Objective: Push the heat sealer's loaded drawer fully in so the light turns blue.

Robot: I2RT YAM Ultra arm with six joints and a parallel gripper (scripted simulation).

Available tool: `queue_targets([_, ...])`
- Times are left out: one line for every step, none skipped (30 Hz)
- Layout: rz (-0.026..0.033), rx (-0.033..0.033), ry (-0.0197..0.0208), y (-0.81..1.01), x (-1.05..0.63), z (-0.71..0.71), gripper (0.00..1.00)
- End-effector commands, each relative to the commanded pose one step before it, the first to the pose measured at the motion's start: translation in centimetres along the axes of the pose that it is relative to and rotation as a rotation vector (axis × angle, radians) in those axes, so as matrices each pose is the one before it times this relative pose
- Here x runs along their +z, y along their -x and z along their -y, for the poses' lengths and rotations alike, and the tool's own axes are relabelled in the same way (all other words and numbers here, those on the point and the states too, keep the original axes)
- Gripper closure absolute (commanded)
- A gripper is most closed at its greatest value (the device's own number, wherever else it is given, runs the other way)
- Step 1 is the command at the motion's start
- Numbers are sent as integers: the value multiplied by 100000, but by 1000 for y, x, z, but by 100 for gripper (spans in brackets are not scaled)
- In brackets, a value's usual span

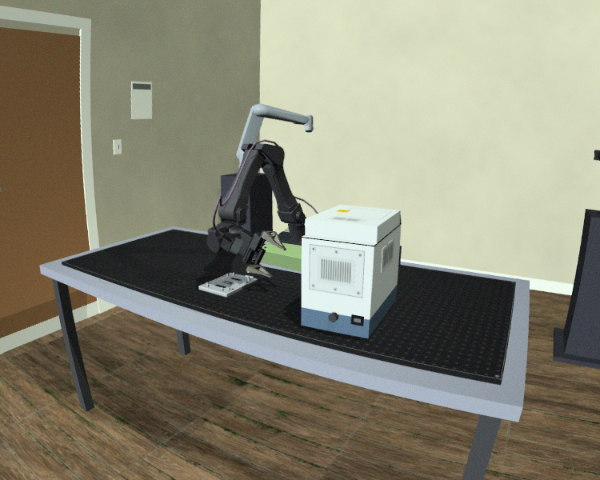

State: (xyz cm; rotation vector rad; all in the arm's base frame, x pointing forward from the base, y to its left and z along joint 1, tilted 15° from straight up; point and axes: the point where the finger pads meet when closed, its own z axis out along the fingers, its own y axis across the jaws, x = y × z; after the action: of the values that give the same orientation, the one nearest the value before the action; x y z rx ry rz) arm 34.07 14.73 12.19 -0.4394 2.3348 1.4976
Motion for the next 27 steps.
queue_targets([459, -1024, 58, 220, -112, -248, 0])
queue_targets([0, 0, 0, 0, 0, 0, 0])
queue_targets([0, 0, 0, 0, 0, 0, 0])
queue_targets([0, 0, 0, 0, 0, 0, 0])
queue_targets([0, 0, 0, 0, 0, 0, 0])
queue_targets([0, 0, 0, 0, 0, 0, 0])
queue_targets([0, 0, 0, 0, 0, 0, 0])
queue_targets([0, 0, 0, 0, 0, 0, 0])
queue_targets([0, 0, 0, 0, 0, 0, 0])
queue_targets([0, 0, 0, 0, 0, 0, 0])
queue_targets([0, 0, 0, 0, 0, 0, 0])
queue_targets([0, 0, 0, 0, 0, 0, 0])
queue_targets([0, 0, 0, 0, 0, 0, 0])
queue_targets([0, 0, 0, 0, 0, 0, 0])
queue_targets([0, 0, 0, 0, 0, 0, 0])
queue_targets([0, 0, 0, 0, 0, 0, 0])
queue_targets([0, 0, 0, 0, 0, 0, 0])
queue_targets([124, -8455, -2614, 1249, 107, -924, 55])
queue_targets([-839, -3039, -1565, 292, 209, -228, 55])
queue_targets([-839, -2769, -1565, 299, 205, -223, 55])
queue_targets([-382, -643, -743, 302, 196, -214, 55])
queue_targets([16, 748, 16, 112, 68, -76, 55])
queue_targets([-746, -3042, -1679, 295, 216, -218, 55])
queue_targets([-758, -3836, -1674, 302, 209, -212, 55])
queue_targets([-766, -2737, -1671, 311, 203, -204, 55])
queue_targets([-114, 912, -304, 309, 196, -192, 55])
queue_targets([-330, -2992, -1812, 356, 151, -177, 55])
